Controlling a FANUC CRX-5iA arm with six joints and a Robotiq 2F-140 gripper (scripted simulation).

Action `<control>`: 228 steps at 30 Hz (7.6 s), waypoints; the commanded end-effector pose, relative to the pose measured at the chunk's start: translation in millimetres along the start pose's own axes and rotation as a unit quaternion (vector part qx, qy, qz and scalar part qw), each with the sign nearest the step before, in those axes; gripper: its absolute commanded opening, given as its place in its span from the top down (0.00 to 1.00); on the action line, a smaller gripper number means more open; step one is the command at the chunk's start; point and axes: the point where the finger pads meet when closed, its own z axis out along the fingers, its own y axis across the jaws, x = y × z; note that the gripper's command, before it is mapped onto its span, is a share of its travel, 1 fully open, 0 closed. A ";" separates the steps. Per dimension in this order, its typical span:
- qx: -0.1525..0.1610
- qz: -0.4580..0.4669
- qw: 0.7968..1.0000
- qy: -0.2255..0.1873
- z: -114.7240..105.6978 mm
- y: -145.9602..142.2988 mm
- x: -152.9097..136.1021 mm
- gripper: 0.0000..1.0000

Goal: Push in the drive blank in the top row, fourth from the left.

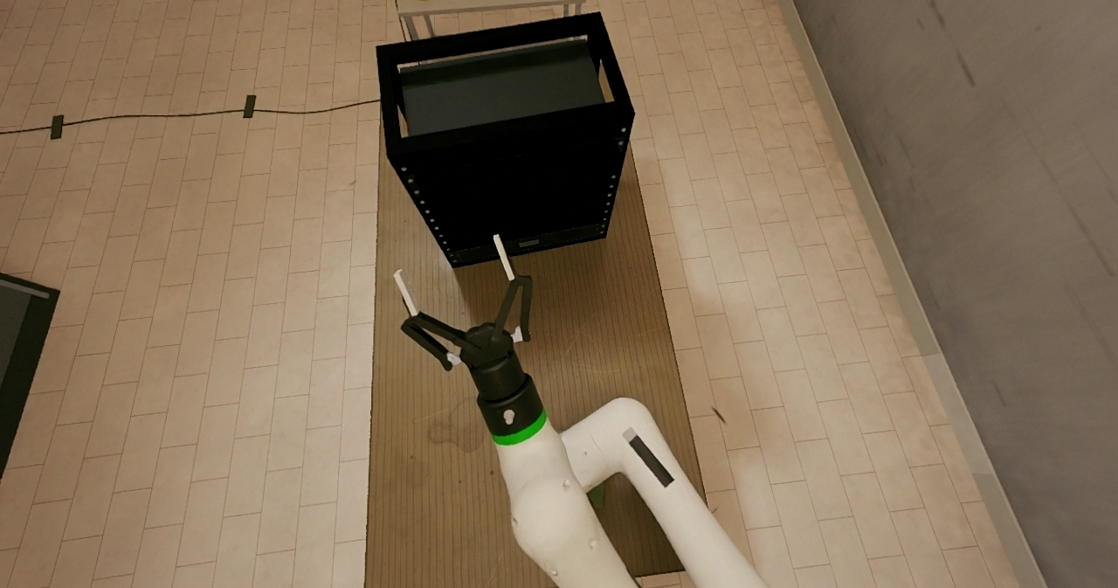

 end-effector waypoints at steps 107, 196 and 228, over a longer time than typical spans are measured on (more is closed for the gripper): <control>0.261 0.683 0.664 0.157 -125.4 -227.8 224.6 0.00; 0.264 0.691 0.653 0.159 -106.9 -241.3 244.7 0.00; 0.264 0.691 0.653 0.159 -15.1 -294.2 304.8 0.00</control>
